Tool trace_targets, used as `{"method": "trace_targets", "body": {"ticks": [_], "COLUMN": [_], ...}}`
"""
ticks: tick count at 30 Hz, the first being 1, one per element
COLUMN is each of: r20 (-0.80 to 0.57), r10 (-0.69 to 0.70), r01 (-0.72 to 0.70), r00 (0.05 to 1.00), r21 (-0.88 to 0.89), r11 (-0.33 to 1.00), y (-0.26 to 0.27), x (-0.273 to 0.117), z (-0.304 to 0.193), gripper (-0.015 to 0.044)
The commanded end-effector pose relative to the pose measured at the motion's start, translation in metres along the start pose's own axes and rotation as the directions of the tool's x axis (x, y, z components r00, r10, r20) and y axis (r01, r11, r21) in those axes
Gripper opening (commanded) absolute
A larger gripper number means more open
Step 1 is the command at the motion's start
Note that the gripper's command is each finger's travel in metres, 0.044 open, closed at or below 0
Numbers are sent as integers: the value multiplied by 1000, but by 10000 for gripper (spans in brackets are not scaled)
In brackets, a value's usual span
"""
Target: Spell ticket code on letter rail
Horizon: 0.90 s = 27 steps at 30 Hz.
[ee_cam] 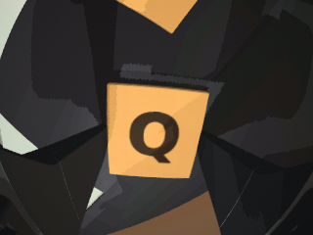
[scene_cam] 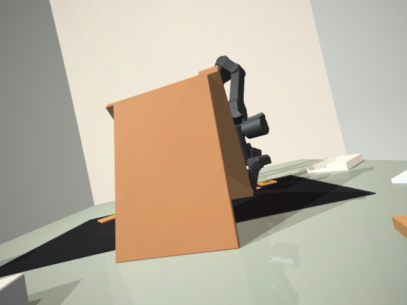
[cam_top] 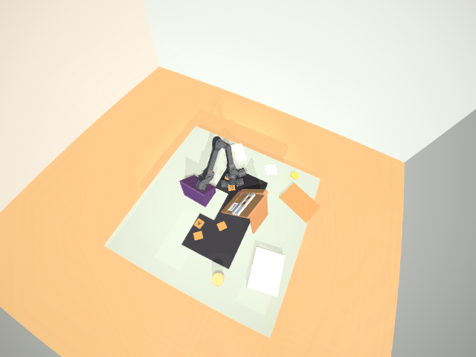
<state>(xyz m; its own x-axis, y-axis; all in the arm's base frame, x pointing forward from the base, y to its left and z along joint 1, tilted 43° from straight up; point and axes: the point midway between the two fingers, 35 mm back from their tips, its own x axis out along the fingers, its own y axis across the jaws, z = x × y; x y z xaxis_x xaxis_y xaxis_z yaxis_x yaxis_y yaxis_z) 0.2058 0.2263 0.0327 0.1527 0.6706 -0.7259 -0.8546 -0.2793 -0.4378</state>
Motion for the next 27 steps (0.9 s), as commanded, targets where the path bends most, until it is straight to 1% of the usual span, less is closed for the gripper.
{"method": "trace_targets", "body": {"ticks": [1, 5, 13, 27], "r20": [-3, -3, -3, -3], "r10": [-1, -1, -1, -1], "r01": [1, 1, 1, 1], "r00": [1000, 1000, 1000, 1000], "r21": [4, 4, 3, 3], "r11": [1000, 1000, 1000, 1000], "y": [0, 0, 0, 0], "x": [0, 0, -5, -14], "z": [-1, -1, 0, -1], "gripper": [241, 214, 4, 0]}}
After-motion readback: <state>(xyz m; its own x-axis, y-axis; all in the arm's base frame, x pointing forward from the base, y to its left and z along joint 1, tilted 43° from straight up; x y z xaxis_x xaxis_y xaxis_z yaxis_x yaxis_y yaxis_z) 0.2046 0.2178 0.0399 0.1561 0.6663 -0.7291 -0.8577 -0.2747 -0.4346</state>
